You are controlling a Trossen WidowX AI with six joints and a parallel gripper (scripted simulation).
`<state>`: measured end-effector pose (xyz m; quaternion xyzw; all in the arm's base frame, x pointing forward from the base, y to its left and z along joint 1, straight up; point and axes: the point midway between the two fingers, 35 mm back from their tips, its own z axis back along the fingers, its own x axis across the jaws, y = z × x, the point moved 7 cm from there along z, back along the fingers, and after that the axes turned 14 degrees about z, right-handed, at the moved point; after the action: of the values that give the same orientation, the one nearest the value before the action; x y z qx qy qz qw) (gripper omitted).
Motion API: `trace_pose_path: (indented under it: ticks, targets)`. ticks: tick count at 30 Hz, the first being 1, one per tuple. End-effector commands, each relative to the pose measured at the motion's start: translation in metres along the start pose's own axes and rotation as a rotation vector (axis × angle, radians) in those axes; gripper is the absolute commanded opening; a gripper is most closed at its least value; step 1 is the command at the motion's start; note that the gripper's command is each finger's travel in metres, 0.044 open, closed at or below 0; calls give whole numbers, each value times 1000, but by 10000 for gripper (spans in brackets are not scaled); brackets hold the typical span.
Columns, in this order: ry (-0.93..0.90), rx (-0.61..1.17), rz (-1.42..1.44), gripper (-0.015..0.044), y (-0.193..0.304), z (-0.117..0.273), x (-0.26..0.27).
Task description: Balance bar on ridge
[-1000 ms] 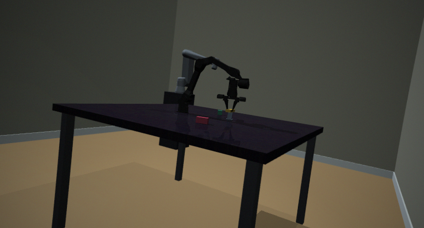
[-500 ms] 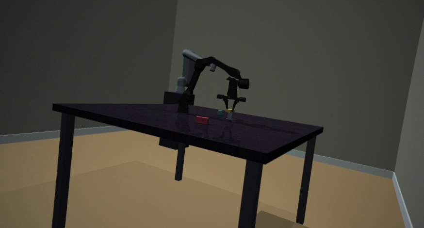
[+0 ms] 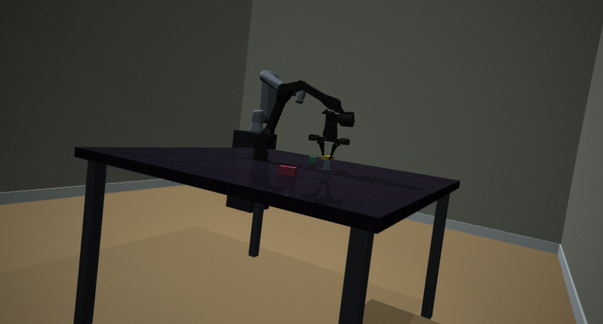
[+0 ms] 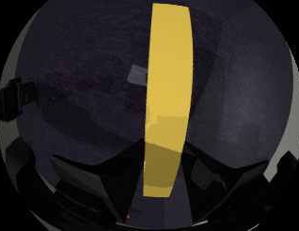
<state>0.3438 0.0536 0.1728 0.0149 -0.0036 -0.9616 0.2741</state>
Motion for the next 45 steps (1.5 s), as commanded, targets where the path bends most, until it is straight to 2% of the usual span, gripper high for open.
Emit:
trace_pose_path:
  ticks: [1,45]
  targets:
    - [1,-3,4,0,0,-1,0]
    - [1,-3,4,0,0,-5,0]
